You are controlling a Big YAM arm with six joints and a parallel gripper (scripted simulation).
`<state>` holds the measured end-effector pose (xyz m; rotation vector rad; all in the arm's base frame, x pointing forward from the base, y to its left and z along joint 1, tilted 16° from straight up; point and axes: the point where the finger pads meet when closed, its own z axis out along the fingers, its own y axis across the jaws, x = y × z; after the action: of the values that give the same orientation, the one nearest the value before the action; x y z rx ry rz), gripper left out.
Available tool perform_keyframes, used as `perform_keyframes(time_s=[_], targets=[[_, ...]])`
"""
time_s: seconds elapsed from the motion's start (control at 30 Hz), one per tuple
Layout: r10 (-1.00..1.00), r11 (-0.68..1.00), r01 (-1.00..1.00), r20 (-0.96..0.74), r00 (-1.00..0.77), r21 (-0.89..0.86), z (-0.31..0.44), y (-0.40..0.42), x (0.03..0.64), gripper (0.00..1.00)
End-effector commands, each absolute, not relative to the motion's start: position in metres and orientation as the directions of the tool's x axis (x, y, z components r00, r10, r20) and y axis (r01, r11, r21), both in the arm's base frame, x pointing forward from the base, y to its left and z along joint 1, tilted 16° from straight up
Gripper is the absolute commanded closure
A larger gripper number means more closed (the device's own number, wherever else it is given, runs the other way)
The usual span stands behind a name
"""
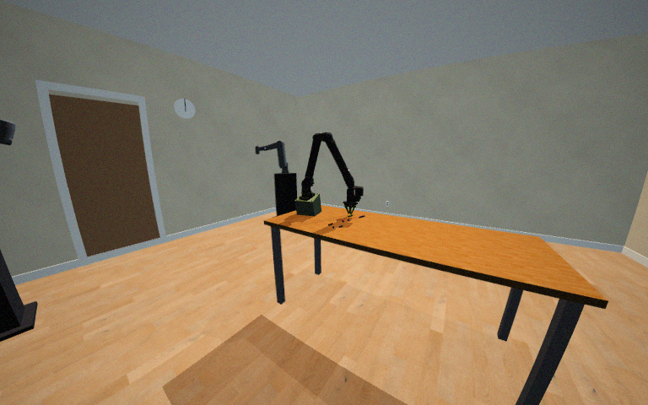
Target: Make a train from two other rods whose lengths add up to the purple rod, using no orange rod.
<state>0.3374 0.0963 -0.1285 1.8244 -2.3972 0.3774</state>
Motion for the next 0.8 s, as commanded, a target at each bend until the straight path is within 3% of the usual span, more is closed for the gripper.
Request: perform_keyframes(time_s=[0.0,0.77], targets=[[-0.937,0.24,-0.96,0.223,-0.267,-0.144,-0.1261,0.096,0.3412,0.77],[-0.937,0.24,-0.96,0.222,-0.268,-0.145,-0.1263,0.0979,0.3462,0.77]])
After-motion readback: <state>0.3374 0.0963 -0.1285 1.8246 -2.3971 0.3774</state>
